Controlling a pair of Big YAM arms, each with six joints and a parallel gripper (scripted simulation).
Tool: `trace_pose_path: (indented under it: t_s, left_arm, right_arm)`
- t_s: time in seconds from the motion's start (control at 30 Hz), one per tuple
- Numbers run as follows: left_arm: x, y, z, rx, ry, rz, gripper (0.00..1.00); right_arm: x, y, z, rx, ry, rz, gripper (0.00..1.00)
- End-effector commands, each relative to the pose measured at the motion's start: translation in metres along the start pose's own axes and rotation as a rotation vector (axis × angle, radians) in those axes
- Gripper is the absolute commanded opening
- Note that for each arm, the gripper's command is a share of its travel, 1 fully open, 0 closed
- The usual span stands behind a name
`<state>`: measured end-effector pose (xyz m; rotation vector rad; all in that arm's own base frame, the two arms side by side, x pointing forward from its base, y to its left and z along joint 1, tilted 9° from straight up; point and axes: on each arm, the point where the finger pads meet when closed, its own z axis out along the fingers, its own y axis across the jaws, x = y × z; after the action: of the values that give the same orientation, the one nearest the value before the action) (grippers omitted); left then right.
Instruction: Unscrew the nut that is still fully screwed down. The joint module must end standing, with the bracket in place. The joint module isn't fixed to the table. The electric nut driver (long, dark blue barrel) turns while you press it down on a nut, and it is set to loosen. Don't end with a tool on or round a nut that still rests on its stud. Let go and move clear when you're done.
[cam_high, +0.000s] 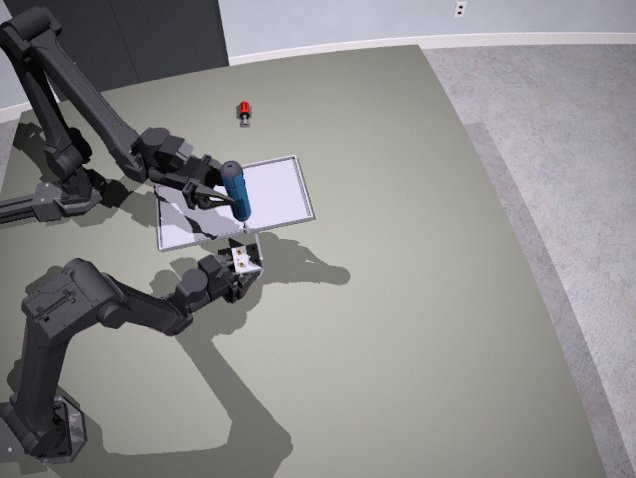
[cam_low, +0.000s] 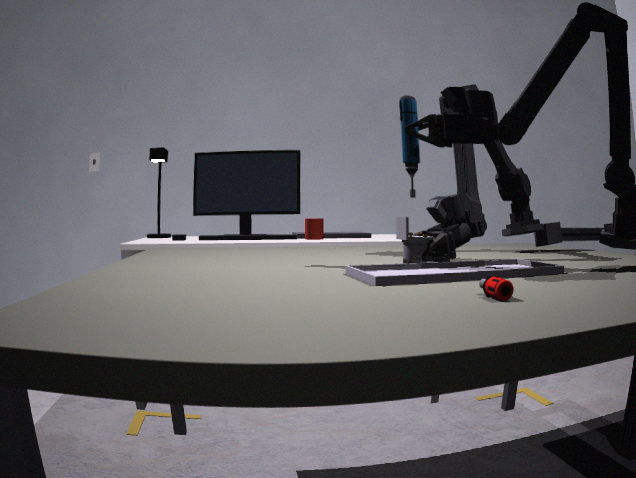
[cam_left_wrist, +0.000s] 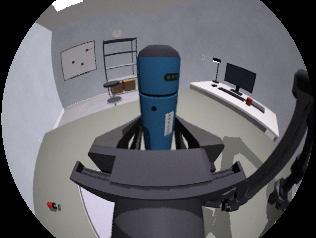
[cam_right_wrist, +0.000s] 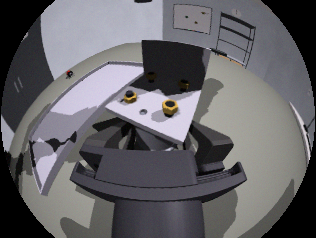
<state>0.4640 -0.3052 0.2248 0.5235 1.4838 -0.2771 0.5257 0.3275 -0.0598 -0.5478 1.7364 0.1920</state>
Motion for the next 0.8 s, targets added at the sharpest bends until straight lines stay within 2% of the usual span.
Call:
trace_pose_path:
  t_s: [0.0, 0.77]
  left_arm:
    - [-0.0551, 0.0120, 0.0217, -0.026, -0.123, -0.021, 0.42]
    - [-0.0537, 0.0111, 0.0245, -0.022, -0.109, -0.019, 0.42]
  right_arm:
    - [0.0153, -0.0086, 0.0001, 0.011, 0.035, 0.001, 0.59]
    - [0.0153, -0.0086, 0.0001, 0.011, 0.035, 0.001, 0.59]
